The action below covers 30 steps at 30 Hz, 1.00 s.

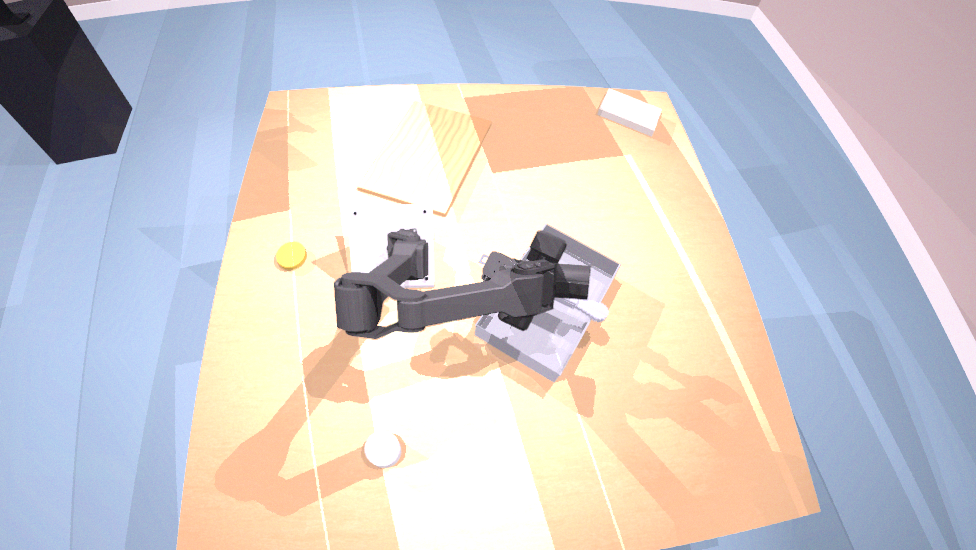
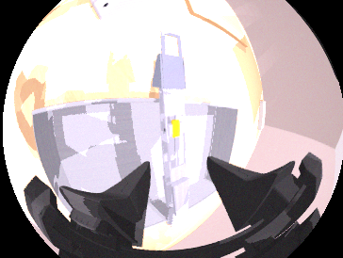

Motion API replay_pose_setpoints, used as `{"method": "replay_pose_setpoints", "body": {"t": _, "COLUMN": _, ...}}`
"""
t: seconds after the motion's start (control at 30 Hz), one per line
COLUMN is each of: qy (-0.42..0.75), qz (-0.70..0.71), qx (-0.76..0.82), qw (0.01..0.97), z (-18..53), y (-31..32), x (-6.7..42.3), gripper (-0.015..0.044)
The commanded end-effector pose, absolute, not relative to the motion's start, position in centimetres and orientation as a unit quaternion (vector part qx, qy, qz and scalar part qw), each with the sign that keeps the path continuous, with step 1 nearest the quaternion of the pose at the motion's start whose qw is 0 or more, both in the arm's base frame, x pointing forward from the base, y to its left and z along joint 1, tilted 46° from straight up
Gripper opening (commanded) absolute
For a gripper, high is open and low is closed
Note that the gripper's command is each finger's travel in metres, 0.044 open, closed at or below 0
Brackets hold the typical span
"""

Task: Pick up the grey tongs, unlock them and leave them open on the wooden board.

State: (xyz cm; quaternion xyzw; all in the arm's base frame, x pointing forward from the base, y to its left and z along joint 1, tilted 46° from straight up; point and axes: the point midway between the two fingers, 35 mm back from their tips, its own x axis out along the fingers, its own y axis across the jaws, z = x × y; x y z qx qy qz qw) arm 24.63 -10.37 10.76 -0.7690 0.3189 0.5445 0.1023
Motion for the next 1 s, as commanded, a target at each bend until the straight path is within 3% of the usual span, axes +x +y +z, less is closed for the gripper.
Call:
{"method": "replay_pose_setpoints", "body": {"t": 0.0, "qy": 0.316, "qz": 0.548, "qx": -0.768, "qw": 0.102, "z": 9.9, "y": -10.6, "x": 24.8, "gripper": 0.026}}
{"method": "replay_pose_setpoints", "body": {"t": 0.97, "qy": 0.316, "qz": 0.548, "qx": -0.768, "qw": 0.102, "z": 5.6, "y": -12.4, "x": 25.4, "gripper": 0.026}}
